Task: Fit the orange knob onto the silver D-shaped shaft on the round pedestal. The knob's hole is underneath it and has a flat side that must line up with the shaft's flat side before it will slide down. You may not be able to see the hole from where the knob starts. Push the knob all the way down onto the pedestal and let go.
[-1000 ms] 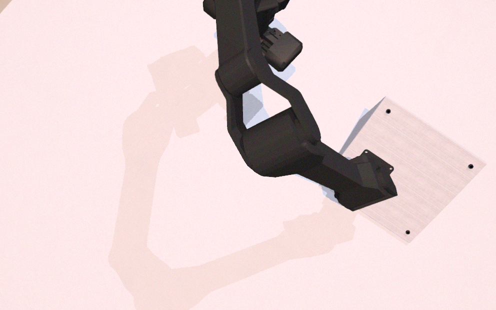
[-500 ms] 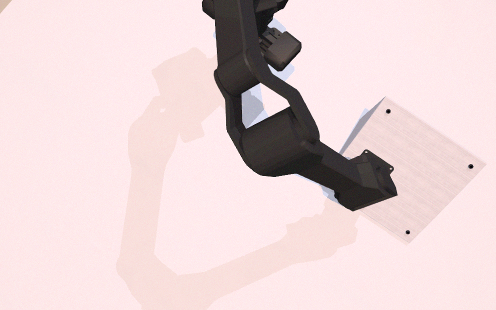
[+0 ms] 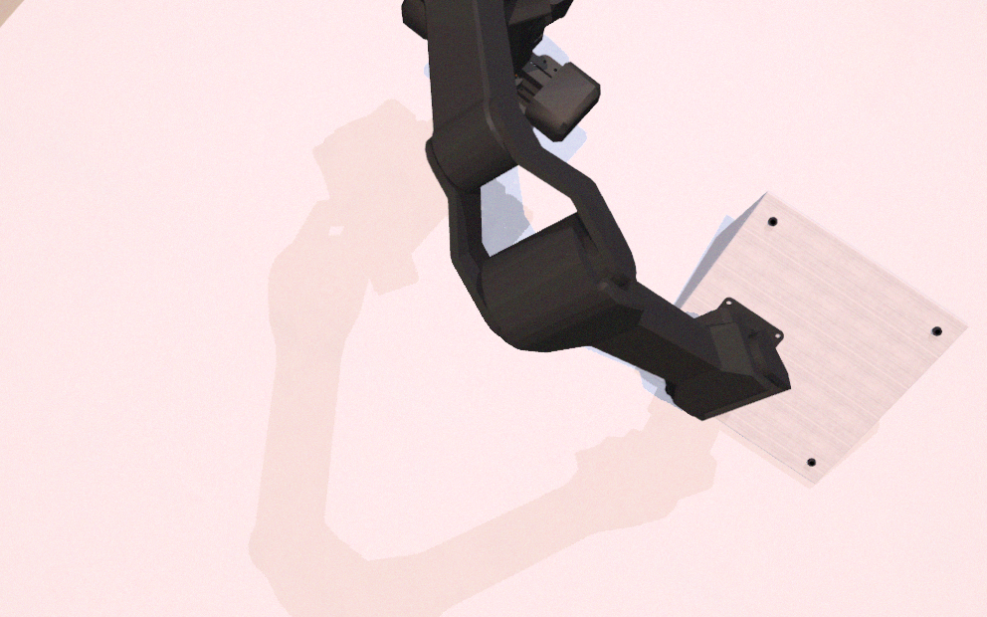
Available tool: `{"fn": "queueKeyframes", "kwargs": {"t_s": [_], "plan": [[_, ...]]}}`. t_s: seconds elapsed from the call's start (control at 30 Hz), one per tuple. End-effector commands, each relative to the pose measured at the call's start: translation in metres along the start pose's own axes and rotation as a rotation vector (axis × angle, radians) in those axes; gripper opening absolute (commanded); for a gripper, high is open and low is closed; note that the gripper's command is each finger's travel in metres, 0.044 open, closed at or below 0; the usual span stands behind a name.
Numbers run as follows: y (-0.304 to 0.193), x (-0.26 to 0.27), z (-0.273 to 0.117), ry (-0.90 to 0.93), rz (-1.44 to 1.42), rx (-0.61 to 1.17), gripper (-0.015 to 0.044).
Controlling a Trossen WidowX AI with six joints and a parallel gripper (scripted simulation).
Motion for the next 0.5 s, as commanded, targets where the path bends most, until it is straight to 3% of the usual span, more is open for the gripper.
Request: {"fn": "queueKeyframes", "kwargs": {"t_s": [0.0, 0.47], "plan": [[-0.0006, 0.0008, 0.0005, 0.004, -0.009, 0.004, 0.0], [-0.0006, 0.0008, 0.0011, 0.004, 0.017, 0.004, 0.0]]}}
Point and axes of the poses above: the point midway between the two fingers, 35 mm back from their tips, its own z axis out along the fingers, its own x axis across the jaws, y = z × x, the point moved 3 cm from there along -z, back along the fingers, and after that the axes turned 9 degrees about z, right-handed, at the moved point
